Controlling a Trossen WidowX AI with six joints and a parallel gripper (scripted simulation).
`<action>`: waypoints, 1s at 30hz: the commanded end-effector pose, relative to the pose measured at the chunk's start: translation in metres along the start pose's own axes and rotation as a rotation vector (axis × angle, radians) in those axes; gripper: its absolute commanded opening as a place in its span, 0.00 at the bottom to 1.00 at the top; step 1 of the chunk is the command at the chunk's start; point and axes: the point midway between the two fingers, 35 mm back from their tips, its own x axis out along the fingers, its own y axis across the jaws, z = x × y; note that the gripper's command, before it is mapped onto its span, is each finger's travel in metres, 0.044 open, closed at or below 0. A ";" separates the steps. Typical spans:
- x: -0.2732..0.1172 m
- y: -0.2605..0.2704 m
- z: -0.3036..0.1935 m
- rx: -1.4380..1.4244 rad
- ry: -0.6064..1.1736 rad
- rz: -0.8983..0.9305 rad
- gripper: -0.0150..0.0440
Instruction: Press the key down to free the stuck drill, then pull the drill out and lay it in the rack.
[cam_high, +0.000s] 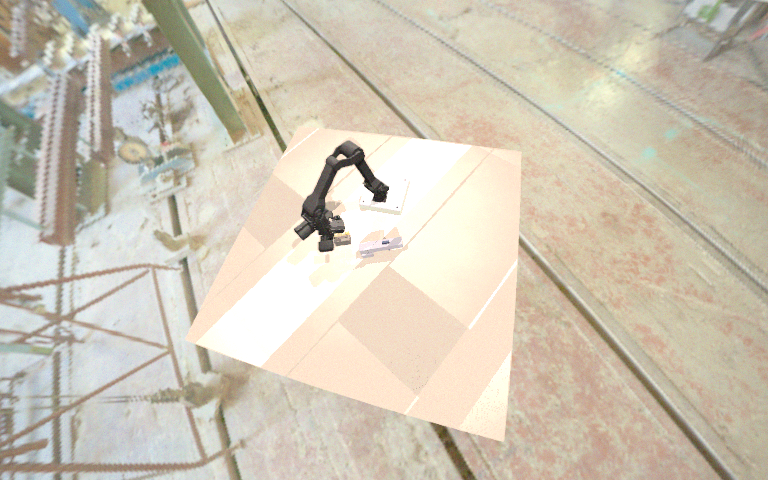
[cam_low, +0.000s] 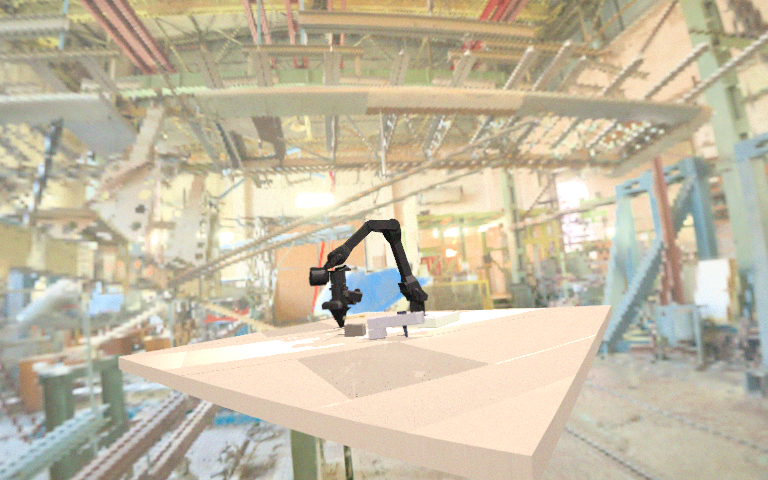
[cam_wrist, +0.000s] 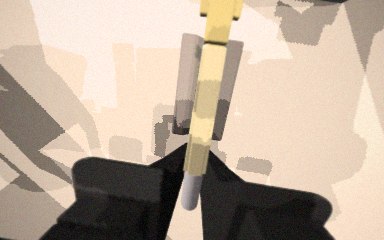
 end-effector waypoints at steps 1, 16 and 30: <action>0.005 0.001 0.001 -0.007 -0.001 0.003 0.25; 0.024 0.000 0.000 -0.007 -0.001 0.003 0.25; 0.024 0.001 -0.002 -0.001 0.008 0.003 0.52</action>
